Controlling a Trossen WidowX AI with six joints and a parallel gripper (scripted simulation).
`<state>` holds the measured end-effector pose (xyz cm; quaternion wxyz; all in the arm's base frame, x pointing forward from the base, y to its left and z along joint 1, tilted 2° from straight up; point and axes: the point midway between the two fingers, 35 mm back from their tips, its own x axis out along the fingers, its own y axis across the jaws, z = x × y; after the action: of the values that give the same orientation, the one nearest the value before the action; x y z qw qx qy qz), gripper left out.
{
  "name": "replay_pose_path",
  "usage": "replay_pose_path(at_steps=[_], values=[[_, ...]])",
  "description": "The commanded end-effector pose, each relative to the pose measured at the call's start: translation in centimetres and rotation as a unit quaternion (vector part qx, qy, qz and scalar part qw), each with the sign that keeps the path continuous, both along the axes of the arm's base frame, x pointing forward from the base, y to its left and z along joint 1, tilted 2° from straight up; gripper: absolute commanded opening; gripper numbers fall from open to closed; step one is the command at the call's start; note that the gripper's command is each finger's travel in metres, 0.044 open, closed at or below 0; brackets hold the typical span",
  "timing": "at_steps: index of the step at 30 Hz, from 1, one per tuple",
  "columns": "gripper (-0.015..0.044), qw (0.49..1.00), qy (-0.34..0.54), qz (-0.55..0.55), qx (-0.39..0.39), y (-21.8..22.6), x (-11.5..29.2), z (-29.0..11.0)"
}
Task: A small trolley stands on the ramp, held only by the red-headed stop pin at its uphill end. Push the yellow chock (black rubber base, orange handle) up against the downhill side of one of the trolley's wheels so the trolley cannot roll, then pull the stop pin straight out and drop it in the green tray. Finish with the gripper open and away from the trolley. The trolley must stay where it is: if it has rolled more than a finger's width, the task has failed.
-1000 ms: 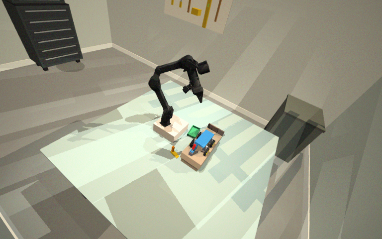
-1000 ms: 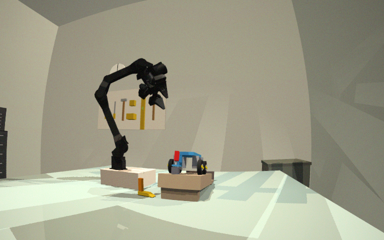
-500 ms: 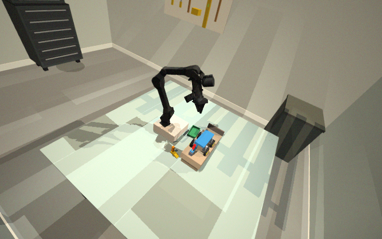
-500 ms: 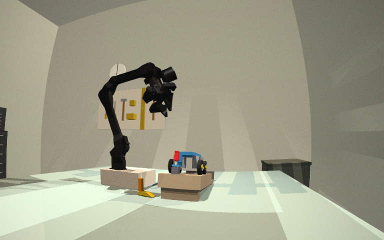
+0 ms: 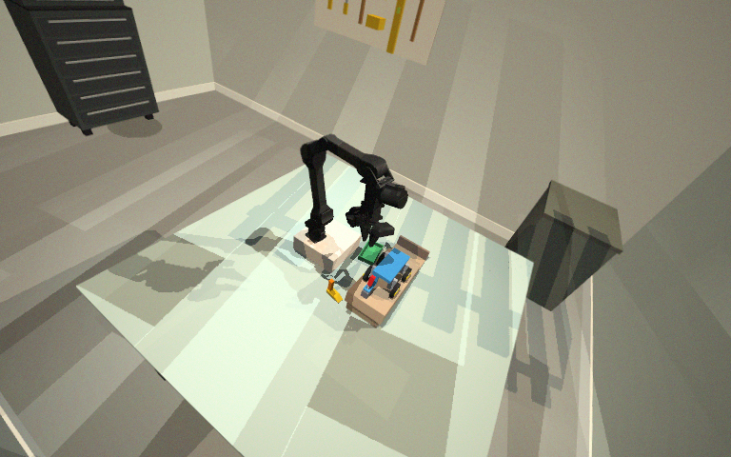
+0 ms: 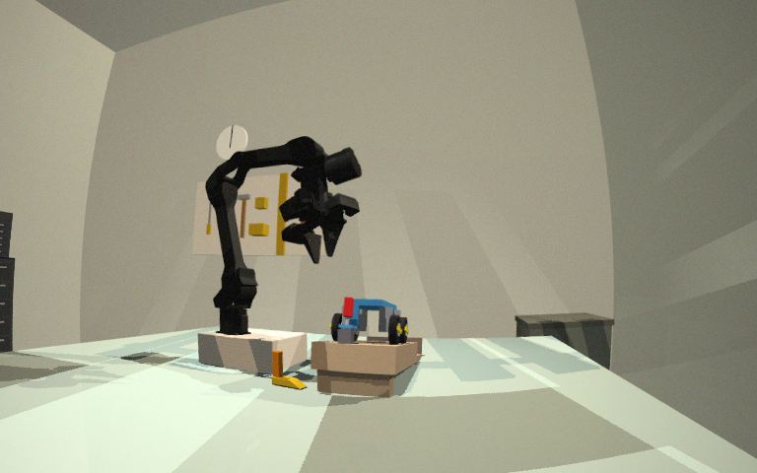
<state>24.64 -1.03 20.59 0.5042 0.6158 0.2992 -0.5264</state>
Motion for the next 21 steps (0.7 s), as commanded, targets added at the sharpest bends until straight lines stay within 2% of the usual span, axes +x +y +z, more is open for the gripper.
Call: replay_pose_path(at_steps=[1, 12, 21], values=[[0.0190, 0.999, 0.040, 0.032, -0.002, -1.8, -0.1, -2.4], [0.0190, 0.986, 0.118, 0.116, 0.023, -6.6, -1.8, -8.0], [0.0190, 0.973, 0.146, 0.169, 0.062, -9.3, -4.1, -11.7]])
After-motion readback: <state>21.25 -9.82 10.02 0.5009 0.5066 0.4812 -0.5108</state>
